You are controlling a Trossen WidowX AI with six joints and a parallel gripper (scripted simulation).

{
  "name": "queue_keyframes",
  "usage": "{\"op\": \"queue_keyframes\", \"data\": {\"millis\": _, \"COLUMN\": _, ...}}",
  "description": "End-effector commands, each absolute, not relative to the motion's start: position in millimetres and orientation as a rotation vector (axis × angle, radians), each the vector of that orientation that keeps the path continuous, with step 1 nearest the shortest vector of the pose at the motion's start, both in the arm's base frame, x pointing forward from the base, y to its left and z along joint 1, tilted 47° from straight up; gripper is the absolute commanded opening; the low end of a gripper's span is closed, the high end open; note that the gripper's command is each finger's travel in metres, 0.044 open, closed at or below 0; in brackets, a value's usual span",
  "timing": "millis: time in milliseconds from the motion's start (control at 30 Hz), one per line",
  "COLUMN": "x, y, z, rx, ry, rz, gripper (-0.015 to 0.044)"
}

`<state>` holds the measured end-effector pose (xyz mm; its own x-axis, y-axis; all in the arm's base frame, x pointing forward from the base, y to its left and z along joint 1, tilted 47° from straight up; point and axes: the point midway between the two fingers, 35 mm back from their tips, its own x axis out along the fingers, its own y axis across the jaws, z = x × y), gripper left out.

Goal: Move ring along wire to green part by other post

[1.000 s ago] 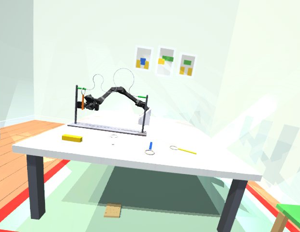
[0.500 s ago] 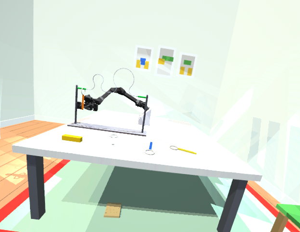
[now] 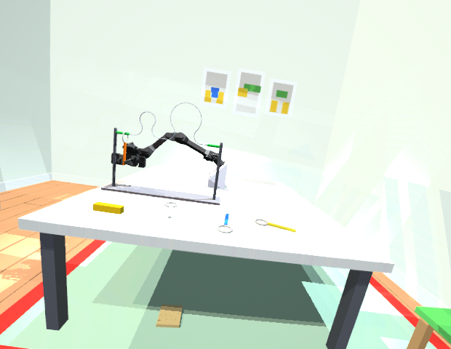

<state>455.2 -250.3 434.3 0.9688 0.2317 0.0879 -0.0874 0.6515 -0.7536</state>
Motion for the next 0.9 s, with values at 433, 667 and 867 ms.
{"op": "queue_keyframes", "data": {"millis": 433, "x": 462.8, "y": -249.9, "z": 433.0, "rx": -0.844, "ry": -0.178, "rz": 0.177, "gripper": 0.0160}}
{"op": "queue_keyframes", "data": {"millis": 667, "x": 462.8, "y": -249.9, "z": 433.0, "rx": -0.844, "ry": -0.178, "rz": 0.177, "gripper": 0.0160}}
{"op": "queue_keyframes", "data": {"millis": 867, "x": 462.4, "y": -248.8, "z": 433.5, "rx": -0.841, "ry": -0.182, "rz": 0.182, "gripper": 0.0003}}
